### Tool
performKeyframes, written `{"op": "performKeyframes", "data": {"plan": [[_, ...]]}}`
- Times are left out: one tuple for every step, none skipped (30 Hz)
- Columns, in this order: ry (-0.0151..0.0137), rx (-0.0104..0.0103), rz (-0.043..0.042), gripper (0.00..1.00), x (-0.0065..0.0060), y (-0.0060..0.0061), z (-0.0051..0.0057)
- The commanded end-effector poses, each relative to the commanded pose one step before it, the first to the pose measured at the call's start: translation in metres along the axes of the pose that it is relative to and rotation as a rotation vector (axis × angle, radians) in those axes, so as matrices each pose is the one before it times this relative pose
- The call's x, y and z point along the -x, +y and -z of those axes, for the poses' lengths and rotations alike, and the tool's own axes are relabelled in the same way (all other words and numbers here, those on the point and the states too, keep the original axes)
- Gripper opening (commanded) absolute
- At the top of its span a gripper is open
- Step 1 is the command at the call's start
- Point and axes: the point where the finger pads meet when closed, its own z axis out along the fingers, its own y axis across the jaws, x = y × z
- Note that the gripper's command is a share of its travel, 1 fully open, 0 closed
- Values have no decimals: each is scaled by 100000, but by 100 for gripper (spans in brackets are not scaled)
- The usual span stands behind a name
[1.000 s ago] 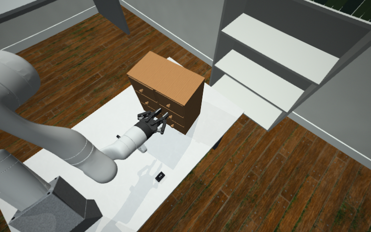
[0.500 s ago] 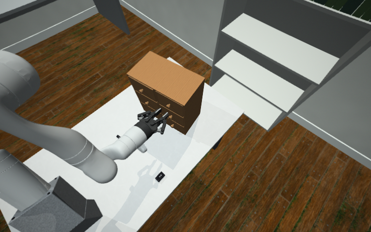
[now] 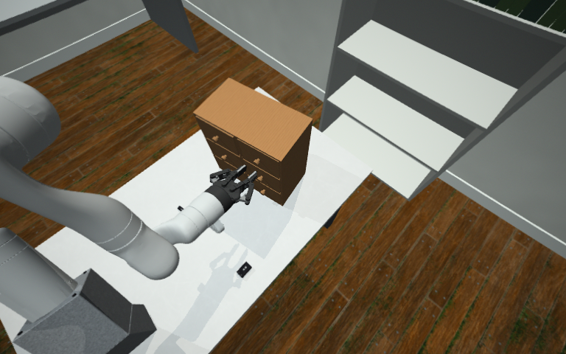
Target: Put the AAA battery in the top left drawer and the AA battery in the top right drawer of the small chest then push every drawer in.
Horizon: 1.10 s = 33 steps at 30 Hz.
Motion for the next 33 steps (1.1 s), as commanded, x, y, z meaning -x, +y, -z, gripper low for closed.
{"op": "performKeyframes", "data": {"plan": [[-144,-52,147,33,110,-30,18],[0,0,0,33,0,0,0],[0,0,0,33,0,0,0],[0,0,0,33,0,0,0],[0,0,0,33,0,0,0],[0,0,0,33,0,0,0],[0,0,0,33,0,0,0],[0,0,0,33,0,0,0],[0,0,0,33,0,0,0],[0,0,0,33,0,0,0],[0,0,0,33,0,0,0],[0,0,0,33,0,0,-1],[0,0,0,33,2,0,-4],[0,0,0,33,4,0,-11],[0,0,0,33,7,0,-20],[0,0,0,33,11,0,-31],[0,0,0,33,16,0,-43],[0,0,0,33,20,0,-56],[0,0,0,33,25,0,-69],[0,0,0,33,30,0,-83],[0,0,-1,33,35,0,-96],[0,0,0,33,40,0,-110],[0,0,1,33,45,-1,-123],[0,0,0,33,49,0,-134],[-1,1,-1,33,52,1,-143],[0,0,0,33,0,0,0],[0,0,0,33,0,0,0],[1,0,1,33,56,-1,-154],[0,0,0,33,58,0,-160],[-1,1,-1,33,60,1,-165],[1,-1,1,33,62,-1,-170],[0,0,0,33,62,0,-171],[0,0,-1,33,62,1,-170]]}}
